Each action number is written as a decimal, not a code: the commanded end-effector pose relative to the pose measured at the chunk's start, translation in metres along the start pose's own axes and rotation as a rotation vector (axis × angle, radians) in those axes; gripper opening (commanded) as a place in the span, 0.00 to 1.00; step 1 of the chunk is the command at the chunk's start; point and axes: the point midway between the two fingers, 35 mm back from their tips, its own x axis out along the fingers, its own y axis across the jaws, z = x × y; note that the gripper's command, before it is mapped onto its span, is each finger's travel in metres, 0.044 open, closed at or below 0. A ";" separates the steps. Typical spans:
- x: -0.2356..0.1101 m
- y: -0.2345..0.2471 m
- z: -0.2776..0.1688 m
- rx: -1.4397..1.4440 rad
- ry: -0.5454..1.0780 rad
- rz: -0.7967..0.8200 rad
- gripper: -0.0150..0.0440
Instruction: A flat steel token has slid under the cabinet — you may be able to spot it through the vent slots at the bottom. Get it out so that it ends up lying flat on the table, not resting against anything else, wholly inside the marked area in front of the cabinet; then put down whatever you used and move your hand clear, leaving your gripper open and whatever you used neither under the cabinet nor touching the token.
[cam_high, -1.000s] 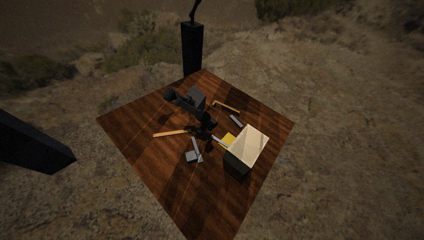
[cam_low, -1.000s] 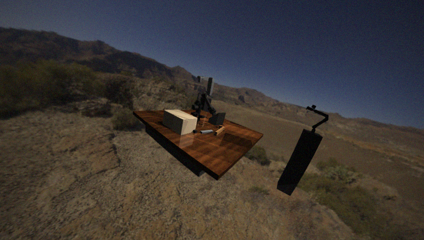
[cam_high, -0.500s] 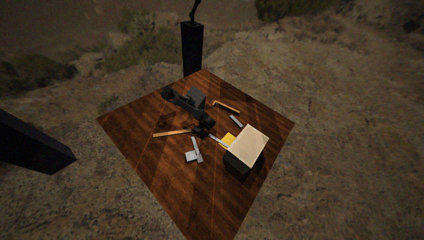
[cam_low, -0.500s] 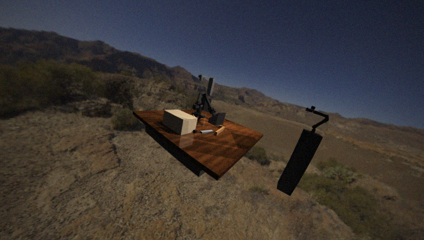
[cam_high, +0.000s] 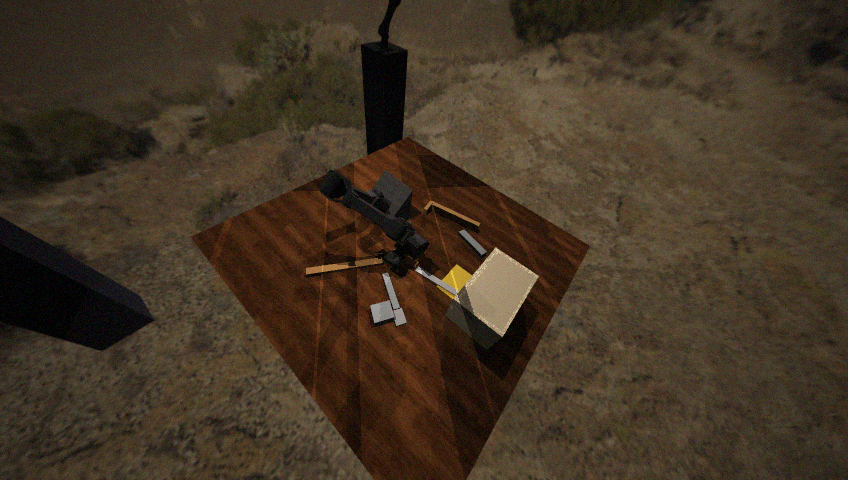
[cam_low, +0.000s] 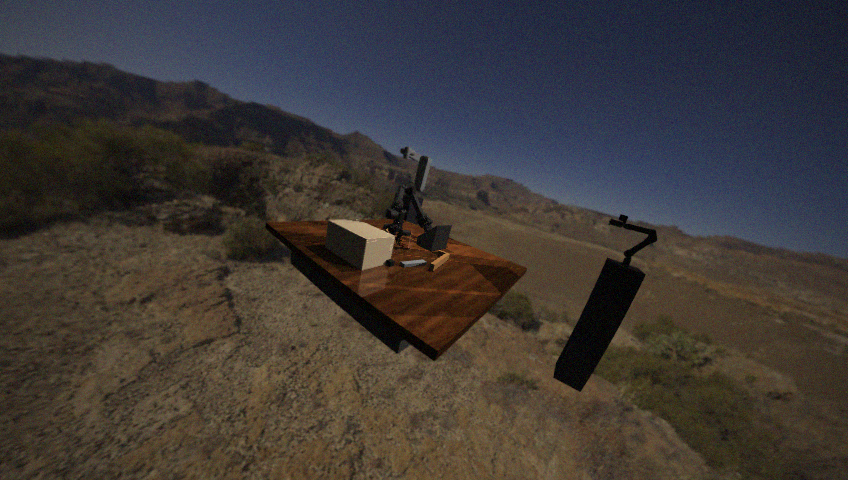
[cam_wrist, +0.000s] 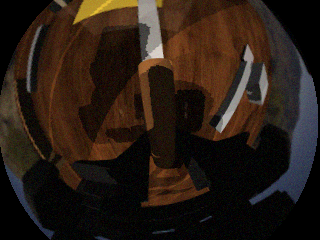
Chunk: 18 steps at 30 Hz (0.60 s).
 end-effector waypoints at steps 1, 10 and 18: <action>-0.001 -0.003 0.000 -0.025 0.000 -0.001 0.25; -0.001 -0.008 0.000 -0.078 0.002 -0.001 0.25; -0.002 -0.014 0.000 -0.122 0.003 -0.001 0.25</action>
